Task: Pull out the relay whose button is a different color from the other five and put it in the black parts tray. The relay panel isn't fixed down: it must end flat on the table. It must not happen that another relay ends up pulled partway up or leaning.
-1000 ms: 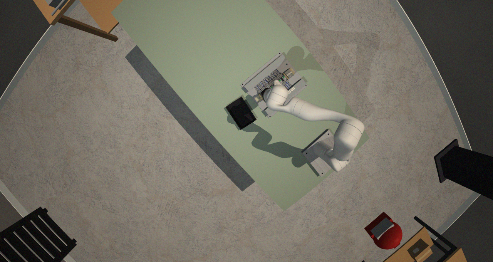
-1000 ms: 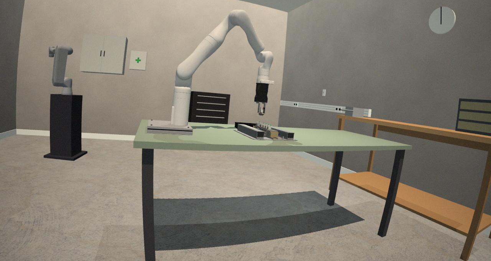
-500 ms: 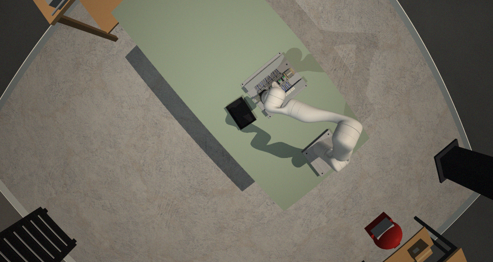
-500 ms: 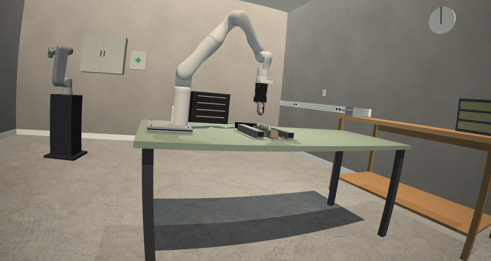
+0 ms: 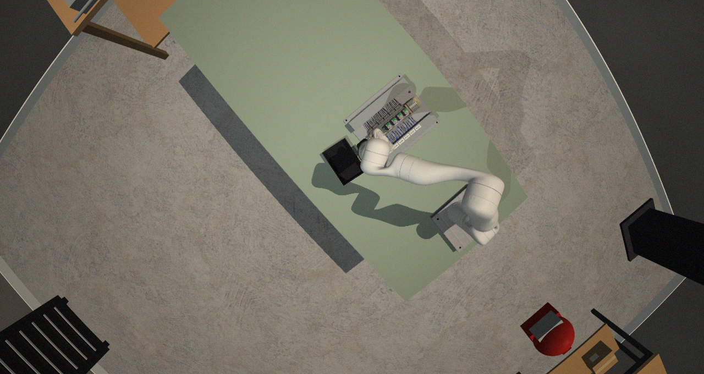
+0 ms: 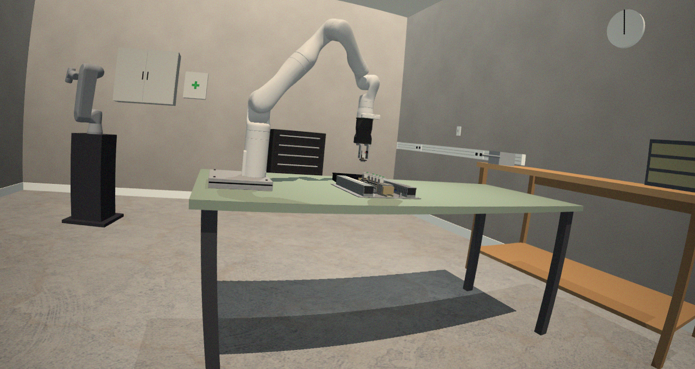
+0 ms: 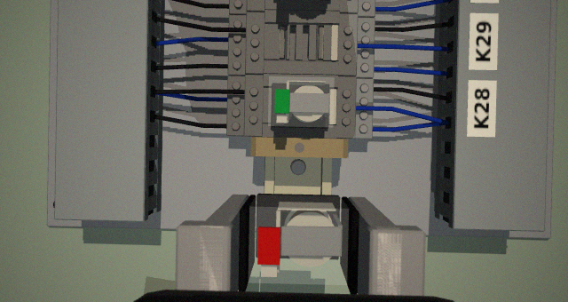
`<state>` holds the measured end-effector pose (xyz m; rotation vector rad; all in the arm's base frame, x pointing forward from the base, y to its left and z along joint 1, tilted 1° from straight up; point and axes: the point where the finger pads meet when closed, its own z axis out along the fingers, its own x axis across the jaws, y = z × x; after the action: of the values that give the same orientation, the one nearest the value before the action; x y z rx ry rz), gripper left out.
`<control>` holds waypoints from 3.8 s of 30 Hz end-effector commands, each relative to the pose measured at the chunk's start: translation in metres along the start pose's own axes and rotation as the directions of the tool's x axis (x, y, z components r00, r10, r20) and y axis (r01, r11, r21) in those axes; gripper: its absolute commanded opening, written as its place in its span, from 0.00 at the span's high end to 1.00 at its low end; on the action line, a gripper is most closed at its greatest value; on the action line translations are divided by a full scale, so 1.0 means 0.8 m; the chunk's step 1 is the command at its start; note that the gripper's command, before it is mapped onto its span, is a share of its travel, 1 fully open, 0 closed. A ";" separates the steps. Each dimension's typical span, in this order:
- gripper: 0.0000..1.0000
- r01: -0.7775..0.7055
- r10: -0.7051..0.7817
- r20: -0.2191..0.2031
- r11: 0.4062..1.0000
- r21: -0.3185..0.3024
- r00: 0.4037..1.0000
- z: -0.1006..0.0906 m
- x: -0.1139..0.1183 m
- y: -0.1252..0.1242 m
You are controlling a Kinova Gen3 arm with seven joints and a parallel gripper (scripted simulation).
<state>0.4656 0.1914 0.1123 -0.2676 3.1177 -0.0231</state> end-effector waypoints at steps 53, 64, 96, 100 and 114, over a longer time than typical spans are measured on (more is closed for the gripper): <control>1.00 -0.001 0.001 0.002 1.000 0.001 1.000 -0.001 -0.005 0.160; 1.00 -0.001 0.001 0.002 1.000 0.001 1.000 -0.001 -0.005 0.160; 1.00 -0.001 0.001 0.002 1.000 0.001 1.000 0.016 -0.005 0.160; 1.00 -0.001 0.001 0.002 1.000 0.001 1.000 0.024 -0.005 0.160; 1.00 -0.001 0.001 0.002 1.000 0.001 1.000 0.057 -0.005 0.161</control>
<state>0.4475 0.3175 0.0682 -0.2659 3.1181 -0.0266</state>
